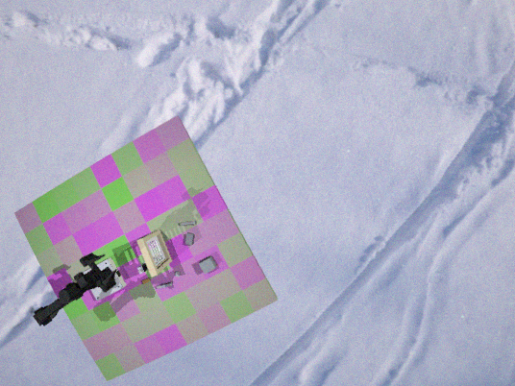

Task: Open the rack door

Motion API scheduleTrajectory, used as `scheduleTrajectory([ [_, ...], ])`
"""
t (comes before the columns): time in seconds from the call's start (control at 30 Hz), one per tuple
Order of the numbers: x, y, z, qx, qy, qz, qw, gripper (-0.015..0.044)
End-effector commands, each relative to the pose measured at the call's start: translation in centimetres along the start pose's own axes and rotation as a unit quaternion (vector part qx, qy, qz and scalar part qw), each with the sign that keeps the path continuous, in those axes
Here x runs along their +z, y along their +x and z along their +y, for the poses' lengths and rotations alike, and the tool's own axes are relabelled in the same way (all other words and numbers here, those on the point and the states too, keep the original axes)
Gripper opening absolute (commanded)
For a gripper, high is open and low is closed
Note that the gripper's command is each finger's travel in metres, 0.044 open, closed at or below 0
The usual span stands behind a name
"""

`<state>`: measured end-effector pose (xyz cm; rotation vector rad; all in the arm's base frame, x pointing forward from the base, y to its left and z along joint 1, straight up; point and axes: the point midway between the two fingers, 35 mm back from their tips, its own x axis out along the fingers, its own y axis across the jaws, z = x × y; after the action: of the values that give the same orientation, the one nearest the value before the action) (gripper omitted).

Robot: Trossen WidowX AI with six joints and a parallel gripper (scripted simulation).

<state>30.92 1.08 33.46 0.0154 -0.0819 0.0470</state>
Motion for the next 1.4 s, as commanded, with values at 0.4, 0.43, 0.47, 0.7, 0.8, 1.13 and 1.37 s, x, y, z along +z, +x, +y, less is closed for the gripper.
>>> scheduleTrajectory([
  [0.4, -2.8, 2.6, -2.2, -0.030, -0.010, 0.140, 0.990, 0.0292],
  [0.43, -3.1, 2.8, -2.4, -0.032, -0.011, 0.153, 0.988, 0.0292],
  [0.47, -3.3, 2.9, -2.7, -0.034, -0.011, 0.165, 0.986, 0.0292],
  [0.7, -5.1, 3.6, -4.1, -0.050, -0.010, 0.248, 0.967, 0.0292],
  [0.8, -5.8, 3.7, -4.7, -0.056, -0.007, 0.283, 0.957, 0.0292],
  [1.13, -8.0, 3.5, -6.7, -0.076, 0.007, 0.396, 0.915, 0.0292],
  [1.37, -9.3, 2.8, -8.0, -0.086, 0.021, 0.472, 0.877, 0.0292],
])
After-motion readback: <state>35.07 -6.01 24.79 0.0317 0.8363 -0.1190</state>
